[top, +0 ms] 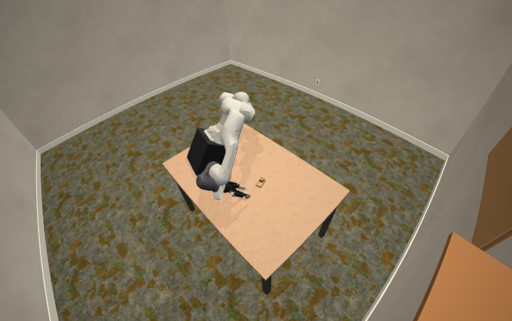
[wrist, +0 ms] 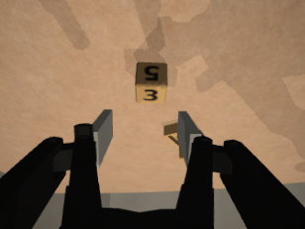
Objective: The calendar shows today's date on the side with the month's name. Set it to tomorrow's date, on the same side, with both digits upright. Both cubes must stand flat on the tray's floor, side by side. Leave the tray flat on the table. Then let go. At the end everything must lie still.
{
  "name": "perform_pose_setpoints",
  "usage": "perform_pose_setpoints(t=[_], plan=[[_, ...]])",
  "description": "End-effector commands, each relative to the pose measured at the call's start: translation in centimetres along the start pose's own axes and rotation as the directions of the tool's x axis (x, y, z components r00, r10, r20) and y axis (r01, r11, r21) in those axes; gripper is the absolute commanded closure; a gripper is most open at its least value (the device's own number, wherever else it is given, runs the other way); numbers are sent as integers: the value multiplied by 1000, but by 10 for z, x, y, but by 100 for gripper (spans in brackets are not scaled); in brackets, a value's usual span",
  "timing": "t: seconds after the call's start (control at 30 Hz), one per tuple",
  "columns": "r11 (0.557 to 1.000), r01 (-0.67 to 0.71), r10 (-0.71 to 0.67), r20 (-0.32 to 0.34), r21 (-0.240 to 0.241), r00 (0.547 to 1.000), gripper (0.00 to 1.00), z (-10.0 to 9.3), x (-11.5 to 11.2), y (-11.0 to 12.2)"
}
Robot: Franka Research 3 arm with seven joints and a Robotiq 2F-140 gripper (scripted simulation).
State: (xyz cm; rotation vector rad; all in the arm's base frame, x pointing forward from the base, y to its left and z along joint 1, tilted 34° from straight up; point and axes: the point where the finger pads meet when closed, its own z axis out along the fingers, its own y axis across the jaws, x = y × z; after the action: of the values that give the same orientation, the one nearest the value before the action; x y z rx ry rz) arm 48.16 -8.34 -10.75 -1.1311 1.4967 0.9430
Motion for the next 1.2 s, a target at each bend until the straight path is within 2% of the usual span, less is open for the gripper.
perform_pose_setpoints(t=[0.0,0.47,0.53,0.73,1.03,1.17], plan=[[1000,-11,11,6,-4,1000,59,-8,-8,3],[1000,-12,12,-10,-5,1000,59,-13,-14,2],[1000,-14,13,-52,-6,999,59,-12,-14,2],[1000,-12,11,-232,-5,973,59,-13,-17,2],[1000,-12,11,-269,-5,963,59,-12,-20,2],[1000,-16,12,-369,-8,930,59,-10,-20,2]])
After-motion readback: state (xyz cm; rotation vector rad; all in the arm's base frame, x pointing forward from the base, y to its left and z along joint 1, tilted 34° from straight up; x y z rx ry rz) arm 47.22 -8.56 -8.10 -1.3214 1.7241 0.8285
